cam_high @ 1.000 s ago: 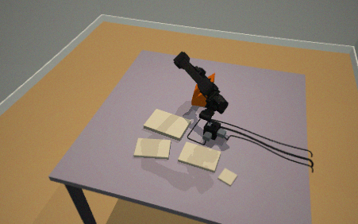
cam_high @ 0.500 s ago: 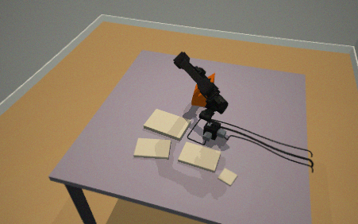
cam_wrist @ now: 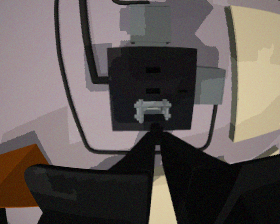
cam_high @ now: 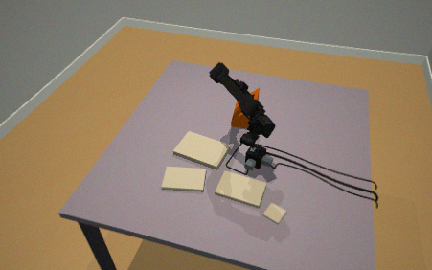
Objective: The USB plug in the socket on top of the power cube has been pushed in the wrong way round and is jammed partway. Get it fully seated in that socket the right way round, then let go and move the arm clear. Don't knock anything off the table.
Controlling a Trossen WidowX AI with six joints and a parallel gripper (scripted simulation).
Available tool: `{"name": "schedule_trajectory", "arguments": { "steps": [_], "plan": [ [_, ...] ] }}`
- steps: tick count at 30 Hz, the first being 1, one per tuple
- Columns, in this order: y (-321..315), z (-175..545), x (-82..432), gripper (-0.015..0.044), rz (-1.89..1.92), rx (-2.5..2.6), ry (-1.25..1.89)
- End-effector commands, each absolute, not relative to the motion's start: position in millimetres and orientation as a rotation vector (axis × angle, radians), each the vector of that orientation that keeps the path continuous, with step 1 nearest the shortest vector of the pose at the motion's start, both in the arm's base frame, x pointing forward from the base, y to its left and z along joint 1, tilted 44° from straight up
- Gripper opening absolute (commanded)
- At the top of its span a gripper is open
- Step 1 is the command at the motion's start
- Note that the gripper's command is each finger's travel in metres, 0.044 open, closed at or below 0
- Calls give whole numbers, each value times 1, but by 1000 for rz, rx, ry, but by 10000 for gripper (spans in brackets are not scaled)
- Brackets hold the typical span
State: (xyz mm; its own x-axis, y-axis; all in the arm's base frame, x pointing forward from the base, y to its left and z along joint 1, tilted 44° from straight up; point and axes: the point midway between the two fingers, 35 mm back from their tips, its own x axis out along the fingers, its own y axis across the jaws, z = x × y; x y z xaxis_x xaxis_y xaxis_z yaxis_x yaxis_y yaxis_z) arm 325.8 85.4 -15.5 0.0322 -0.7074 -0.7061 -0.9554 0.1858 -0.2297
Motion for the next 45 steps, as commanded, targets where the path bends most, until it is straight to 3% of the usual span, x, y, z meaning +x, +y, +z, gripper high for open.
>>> {"name": "schedule_trajectory", "arguments": {
  "steps": [1, 45],
  "plan": [
    [85, -16, 326, 0, 432, -1587, 1731],
    [81, -20, 326, 0, 432, -1588, 1731]
  ]
}}
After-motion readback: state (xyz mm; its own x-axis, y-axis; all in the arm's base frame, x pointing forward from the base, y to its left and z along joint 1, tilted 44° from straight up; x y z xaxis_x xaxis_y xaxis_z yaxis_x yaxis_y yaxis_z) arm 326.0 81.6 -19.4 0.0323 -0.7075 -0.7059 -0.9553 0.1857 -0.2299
